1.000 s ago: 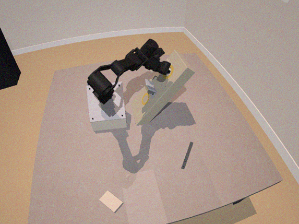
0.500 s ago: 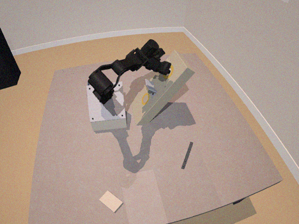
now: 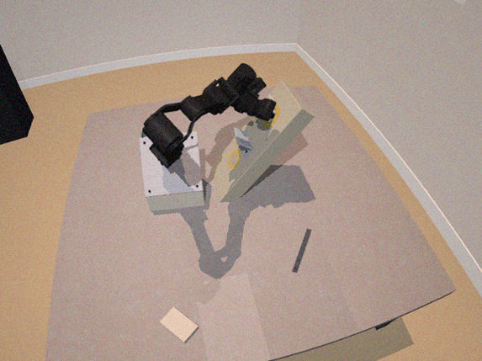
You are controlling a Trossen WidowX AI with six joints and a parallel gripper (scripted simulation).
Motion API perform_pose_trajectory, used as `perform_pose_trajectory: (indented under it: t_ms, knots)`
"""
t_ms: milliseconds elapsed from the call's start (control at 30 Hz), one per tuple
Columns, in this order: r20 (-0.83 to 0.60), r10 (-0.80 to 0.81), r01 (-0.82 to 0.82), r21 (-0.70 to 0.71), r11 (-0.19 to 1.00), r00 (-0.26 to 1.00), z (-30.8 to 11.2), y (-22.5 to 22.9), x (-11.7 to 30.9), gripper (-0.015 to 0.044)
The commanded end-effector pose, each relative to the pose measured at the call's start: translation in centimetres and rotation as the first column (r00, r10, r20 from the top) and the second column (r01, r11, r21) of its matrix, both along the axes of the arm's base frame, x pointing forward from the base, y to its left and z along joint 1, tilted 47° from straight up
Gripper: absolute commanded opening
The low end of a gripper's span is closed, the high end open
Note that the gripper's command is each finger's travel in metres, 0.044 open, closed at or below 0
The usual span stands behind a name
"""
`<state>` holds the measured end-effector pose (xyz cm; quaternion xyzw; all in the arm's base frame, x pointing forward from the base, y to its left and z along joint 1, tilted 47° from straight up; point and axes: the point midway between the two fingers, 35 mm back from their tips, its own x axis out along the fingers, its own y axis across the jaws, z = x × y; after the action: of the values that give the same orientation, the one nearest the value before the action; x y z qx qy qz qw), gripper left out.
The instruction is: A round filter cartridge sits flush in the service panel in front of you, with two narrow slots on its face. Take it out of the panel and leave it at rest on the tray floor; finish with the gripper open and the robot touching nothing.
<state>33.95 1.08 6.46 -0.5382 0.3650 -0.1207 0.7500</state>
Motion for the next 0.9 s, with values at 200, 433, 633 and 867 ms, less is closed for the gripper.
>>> perform_pose_trajectory:
  t_ms: [200, 433, 633, 867]
  knots:
    - [-0.009, 0.005, -0.006, -0.01, 1.0, 1.0, -0.01, -0.08, 0.06, 0.0]
    - [-0.143, 0.082, -0.104, -0.151, 0.983, 0.986, -0.19, -0.31, 0.26, 0.0]
    - [-0.274, 0.136, -0.213, -0.271, 0.939, 0.952, -0.22, -0.34, 0.28, 0.0]
    - [-0.43, 0.171, -0.351, -0.385, 0.853, 0.886, -0.21, -0.33, 0.27, 0.0]
